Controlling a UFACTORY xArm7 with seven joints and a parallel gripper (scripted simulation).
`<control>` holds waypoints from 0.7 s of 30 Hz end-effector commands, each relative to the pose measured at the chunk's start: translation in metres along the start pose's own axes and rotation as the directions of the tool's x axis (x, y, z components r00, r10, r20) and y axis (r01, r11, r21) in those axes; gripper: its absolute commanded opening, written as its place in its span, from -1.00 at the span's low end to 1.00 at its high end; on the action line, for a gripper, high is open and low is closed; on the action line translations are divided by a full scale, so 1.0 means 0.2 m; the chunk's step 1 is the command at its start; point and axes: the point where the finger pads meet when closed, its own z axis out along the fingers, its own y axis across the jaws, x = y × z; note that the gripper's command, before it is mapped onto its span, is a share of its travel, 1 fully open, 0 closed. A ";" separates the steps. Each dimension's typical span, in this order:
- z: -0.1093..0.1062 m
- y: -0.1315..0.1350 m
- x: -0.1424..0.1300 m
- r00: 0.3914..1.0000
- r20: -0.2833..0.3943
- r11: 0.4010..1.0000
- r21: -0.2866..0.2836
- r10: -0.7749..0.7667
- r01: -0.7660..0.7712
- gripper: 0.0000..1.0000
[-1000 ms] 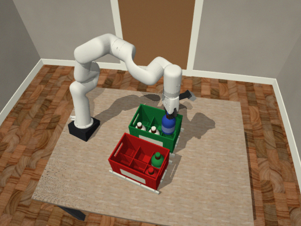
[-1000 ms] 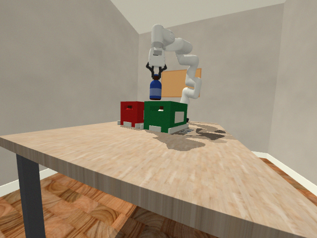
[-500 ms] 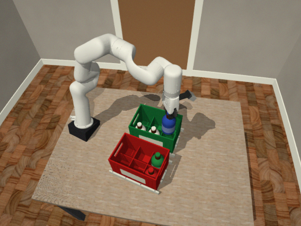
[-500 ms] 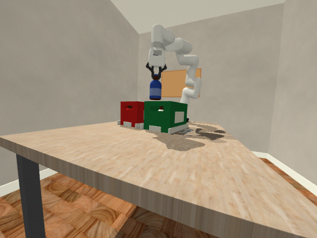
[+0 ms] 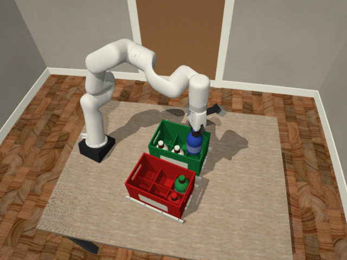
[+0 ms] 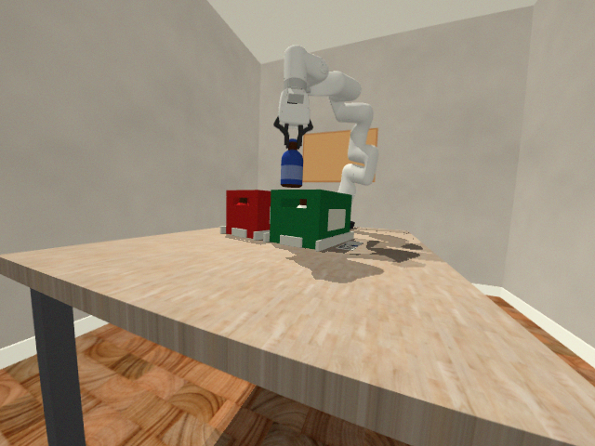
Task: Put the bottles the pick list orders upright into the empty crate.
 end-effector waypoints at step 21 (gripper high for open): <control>0.01 0.00 0.00 1.000 -0.004 1.000 -0.005 0.000 0.000 -1.00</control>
